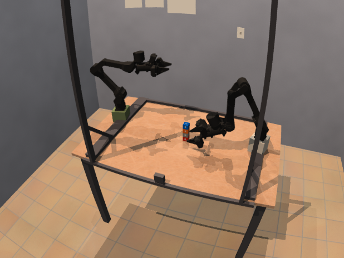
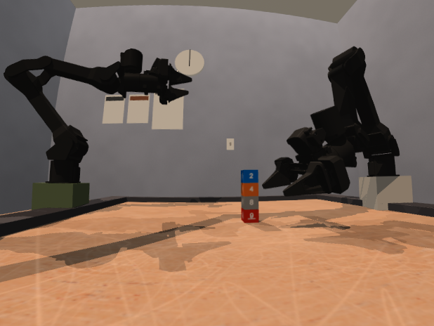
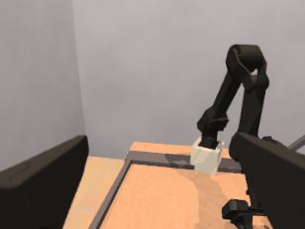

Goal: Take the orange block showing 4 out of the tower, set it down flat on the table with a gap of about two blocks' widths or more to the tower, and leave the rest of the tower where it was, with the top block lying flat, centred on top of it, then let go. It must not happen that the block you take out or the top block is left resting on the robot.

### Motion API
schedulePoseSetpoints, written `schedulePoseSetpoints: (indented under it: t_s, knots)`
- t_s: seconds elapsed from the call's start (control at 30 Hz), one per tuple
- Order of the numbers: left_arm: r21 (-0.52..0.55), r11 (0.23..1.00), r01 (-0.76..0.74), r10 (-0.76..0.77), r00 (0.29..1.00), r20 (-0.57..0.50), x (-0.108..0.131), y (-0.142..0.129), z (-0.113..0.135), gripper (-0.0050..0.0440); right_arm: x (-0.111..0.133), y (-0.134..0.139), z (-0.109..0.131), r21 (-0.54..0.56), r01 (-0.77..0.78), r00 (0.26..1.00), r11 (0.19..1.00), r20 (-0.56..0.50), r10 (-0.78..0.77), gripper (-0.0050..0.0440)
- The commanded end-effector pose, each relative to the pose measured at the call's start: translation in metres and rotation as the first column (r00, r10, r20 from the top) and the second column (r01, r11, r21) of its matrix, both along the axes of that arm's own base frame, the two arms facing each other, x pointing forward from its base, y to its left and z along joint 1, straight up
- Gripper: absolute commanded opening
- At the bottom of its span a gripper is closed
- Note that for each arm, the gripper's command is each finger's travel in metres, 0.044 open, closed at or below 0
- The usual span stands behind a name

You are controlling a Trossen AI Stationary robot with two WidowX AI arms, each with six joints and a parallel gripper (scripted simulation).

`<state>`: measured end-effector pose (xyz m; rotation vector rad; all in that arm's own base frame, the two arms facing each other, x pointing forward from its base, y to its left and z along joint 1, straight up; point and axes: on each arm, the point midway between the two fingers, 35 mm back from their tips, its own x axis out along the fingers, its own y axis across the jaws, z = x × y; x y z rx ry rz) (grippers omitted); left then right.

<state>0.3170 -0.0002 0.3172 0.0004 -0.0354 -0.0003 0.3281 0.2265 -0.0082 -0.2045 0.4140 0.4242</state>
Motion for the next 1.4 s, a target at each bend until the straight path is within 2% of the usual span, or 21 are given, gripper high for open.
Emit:
schedulePoseSetpoints:
  t_s: [0.0, 0.07, 0.1, 0.13, 0.57, 0.63, 0.67, 0.7, 1.13, 1.2, 1.23, 1.27, 1.37]
  knots:
    - [0.000, 1.000, 0.000, 0.000, 1.000, 0.015, -0.001, 0.000, 0.006, 0.0400, 0.009, 0.024, 0.007, -0.029, -0.050, 0.998, 0.998, -0.025, 0.050, 0.0400]
    - [0.000, 1.000, 0.000, 0.000, 1.000, 0.015, -0.001, 0.000, 0.006, 0.0400, 0.009, 0.024, 0.007, -0.029, -0.050, 0.998, 0.998, -0.025, 0.050, 0.0400]
    - [0.000, 1.000, 0.000, 0.000, 1.000, 0.015, -0.001, 0.000, 0.006, 0.0400, 0.006, 0.025, -0.002, -0.068, -0.063, 0.996, 0.996, -0.074, 0.058, 0.0400]
    - [0.000, 1.000, 0.000, 0.000, 1.000, 0.015, -0.001, 0.000, 0.006, 0.0400, 0.012, 0.037, 0.006, -0.060, -0.081, 0.995, 0.995, -0.061, 0.078, 0.0400]
    - [0.000, 1.000, 0.000, 0.000, 1.000, 0.015, -0.001, 0.000, 0.006, 0.0400, 0.015, 0.075, 0.006, -0.177, -0.197, 0.962, 0.964, -0.226, 0.155, 0.0400]
    - [0.000, 1.000, 0.000, 0.000, 1.000, 0.015, -0.001, 0.000, 0.006, 0.0400, 0.015, 0.075, 0.006, -0.177, -0.197, 0.962, 0.964, -0.226, 0.155, 0.0400]
    - [0.000, 1.000, 0.000, 0.000, 1.000, 0.015, -0.001, 0.000, 0.006, 0.0400, 0.009, 0.072, -0.003, -0.213, -0.214, 0.948, 0.953, -0.280, 0.150, 0.0400]
    - [0.000, 1.000, 0.000, 0.000, 1.000, 0.015, -0.001, 0.000, 0.006, 0.0400, 0.014, 0.083, 0.010, -0.201, -0.229, 0.949, 0.953, -0.265, 0.172, 0.0400]
    - [0.000, 1.000, 0.000, 0.000, 1.000, 0.015, -0.001, 0.000, 0.006, 0.0400, 0.000, 0.106, 0.034, -0.284, -0.358, 0.876, 0.890, -0.433, 0.214, 0.0400]
    - [0.000, 1.000, 0.000, 0.000, 1.000, 0.015, -0.001, 0.000, 0.006, 0.0400, 0.000, 0.106, 0.034, -0.284, -0.358, 0.876, 0.890, -0.433, 0.214, 0.0400]
    - [0.000, 1.000, 0.000, 0.000, 1.000, 0.015, -0.001, 0.000, 0.006, 0.0400, -0.009, 0.100, 0.026, -0.313, -0.380, 0.851, 0.871, -0.488, 0.196, 0.0400]
    - [0.000, 1.000, 0.000, 0.000, 1.000, 0.015, -0.001, 0.000, 0.006, 0.0400, -0.006, 0.110, 0.042, -0.299, -0.390, 0.854, 0.871, -0.472, 0.221, 0.0400]
    - [0.000, 1.000, 0.000, 0.000, 1.000, 0.015, -0.001, 0.000, 0.006, 0.0400, -0.013, 0.112, 0.051, -0.312, -0.421, 0.831, 0.852, -0.510, 0.223, 0.0400]
